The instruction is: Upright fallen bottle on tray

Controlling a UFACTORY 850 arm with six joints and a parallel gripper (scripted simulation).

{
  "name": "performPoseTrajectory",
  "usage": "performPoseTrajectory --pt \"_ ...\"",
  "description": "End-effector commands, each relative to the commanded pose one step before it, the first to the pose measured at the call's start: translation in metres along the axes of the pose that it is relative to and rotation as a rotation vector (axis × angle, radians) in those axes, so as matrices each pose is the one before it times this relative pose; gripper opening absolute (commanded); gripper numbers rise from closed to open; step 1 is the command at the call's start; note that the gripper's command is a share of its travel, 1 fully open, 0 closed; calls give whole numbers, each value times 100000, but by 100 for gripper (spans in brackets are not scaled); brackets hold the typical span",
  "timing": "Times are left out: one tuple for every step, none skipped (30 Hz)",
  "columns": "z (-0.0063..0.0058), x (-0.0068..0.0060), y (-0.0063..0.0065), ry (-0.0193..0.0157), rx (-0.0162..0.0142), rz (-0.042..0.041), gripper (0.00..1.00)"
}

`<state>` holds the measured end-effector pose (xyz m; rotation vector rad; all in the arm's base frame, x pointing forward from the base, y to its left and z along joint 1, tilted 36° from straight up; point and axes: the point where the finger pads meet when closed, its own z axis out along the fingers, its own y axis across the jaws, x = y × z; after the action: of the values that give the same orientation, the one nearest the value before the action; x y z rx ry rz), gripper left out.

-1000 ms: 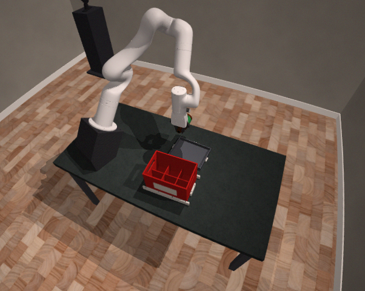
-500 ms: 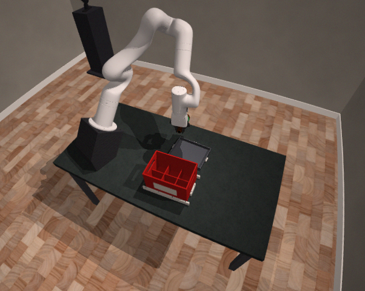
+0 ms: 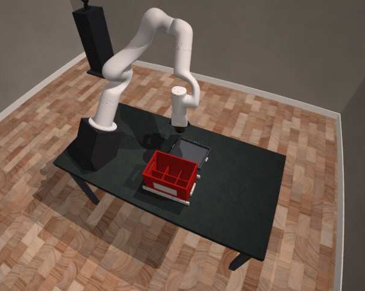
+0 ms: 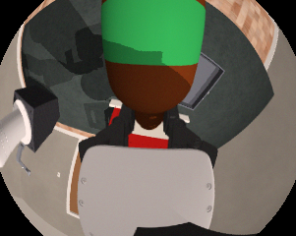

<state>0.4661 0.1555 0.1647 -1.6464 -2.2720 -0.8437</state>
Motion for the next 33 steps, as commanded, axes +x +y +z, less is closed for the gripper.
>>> performPoseTrajectory --pt "-45 -9 70 -24 -163 -207 0" --pt "0 0 0 0 0 0 0" --pt "0 0 0 0 0 0 0" --pt "0 0 0 0 0 0 0" --pt "0 0 0 0 0 0 0" --pt "0 0 0 0 0 0 0" --pt "0 0 0 0 0 0 0" --pt "0 0 0 0 0 0 0" --pt "0 0 0 0 0 0 0" --pt "0 0 0 0 0 -9 0" --pt "0 0 0 0 0 -61 0" --pt "0 0 0 0 0 -154 0" --pt "0 0 0 0 0 -279 0" --pt "0 0 0 0 0 -426 0" --pt "0 0 0 0 0 -587 0" --pt "0 0 0 0 0 -754 0" --pt "0 0 0 0 0 -920 0" --pt "0 0 0 0 0 -1079 0" --pt "0 0 0 0 0 -1225 0" --pt "0 0 0 0 0 -1354 0" --pt "0 0 0 0 0 0 0" --pt "0 0 0 0 0 0 0" --pt "0 0 0 0 0 -1462 0" --pt "0 0 0 0 0 -1545 0" --pt "0 0 0 0 0 -1603 0" --pt "0 0 0 0 0 -1631 0" --pt "0 0 0 0 0 -1631 0" --pt "0 0 0 0 0 -1603 0" --pt "0 0 0 0 0 -1545 0" --pt "0 0 0 0 0 -1462 0" --pt "0 0 0 0 0 -1354 0" --pt "0 0 0 0 0 -1225 0" --pt "0 0 0 0 0 -1079 0"
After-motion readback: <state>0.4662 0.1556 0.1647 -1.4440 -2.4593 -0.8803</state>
